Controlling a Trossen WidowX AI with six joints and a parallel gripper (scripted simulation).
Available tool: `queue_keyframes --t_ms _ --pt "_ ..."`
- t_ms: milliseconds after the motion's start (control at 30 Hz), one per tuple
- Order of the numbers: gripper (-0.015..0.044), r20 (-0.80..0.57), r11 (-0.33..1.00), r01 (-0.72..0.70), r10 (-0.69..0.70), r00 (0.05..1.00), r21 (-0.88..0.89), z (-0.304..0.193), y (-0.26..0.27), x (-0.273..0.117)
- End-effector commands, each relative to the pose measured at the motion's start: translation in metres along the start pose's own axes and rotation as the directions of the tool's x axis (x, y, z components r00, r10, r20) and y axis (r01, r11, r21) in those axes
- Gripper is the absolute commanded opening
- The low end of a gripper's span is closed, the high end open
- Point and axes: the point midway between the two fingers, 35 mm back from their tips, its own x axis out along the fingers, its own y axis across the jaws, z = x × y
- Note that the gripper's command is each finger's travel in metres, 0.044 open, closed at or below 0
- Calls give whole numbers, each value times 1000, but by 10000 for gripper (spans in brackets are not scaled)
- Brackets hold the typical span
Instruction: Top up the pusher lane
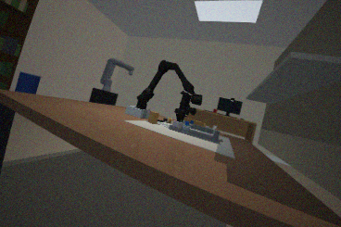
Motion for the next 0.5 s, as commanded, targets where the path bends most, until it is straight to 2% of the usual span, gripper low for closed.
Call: queue_keyframes --t_ms 0,467 --pt "0 16 1000 -2 2 1000 2 4 0 1" --pt "0 16 1000 -2 2 1000 2 1 0 1"
